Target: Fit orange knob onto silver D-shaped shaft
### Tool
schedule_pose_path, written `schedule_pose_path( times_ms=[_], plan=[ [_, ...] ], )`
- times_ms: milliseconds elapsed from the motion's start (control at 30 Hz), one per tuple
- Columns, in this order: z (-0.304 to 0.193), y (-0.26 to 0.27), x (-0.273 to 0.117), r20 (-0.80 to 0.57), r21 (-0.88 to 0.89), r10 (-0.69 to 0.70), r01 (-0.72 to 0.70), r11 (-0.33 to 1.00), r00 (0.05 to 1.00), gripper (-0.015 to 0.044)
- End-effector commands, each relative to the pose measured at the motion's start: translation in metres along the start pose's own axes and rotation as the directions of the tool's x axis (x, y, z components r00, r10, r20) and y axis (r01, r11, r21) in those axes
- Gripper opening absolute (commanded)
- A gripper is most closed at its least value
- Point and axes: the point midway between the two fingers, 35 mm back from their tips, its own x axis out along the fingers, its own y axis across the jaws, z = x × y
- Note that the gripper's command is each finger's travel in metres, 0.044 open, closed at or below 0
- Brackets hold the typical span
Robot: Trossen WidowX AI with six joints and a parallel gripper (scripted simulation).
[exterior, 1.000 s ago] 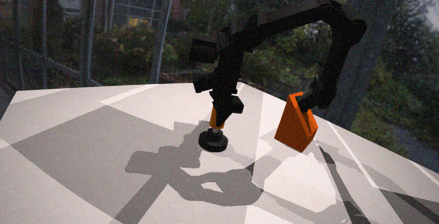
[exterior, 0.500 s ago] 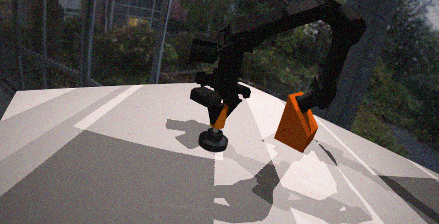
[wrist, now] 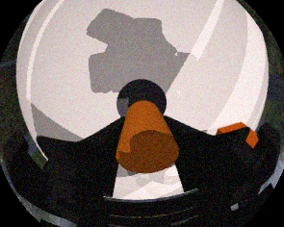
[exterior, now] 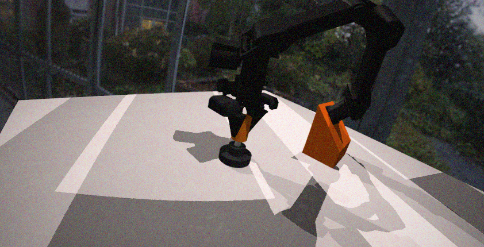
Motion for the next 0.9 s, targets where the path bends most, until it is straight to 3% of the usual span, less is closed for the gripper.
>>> schedule_pose_path(
  times_ms=[0,733,867],
  plan=[
    [-0.0011,0.002,-0.0006,0.002,0.003,0.004,-0.004,1.0,1.0,0.0],
    [-0.001,-0.0014,-0.003,0.002,0.003,0.004,-0.004,1.0,1.0,0.0],
    [-0.0009,-0.0013,-0.0035,0.002,0.089,0.004,-0.004,0.996,1.0,0.0]
  ],
)
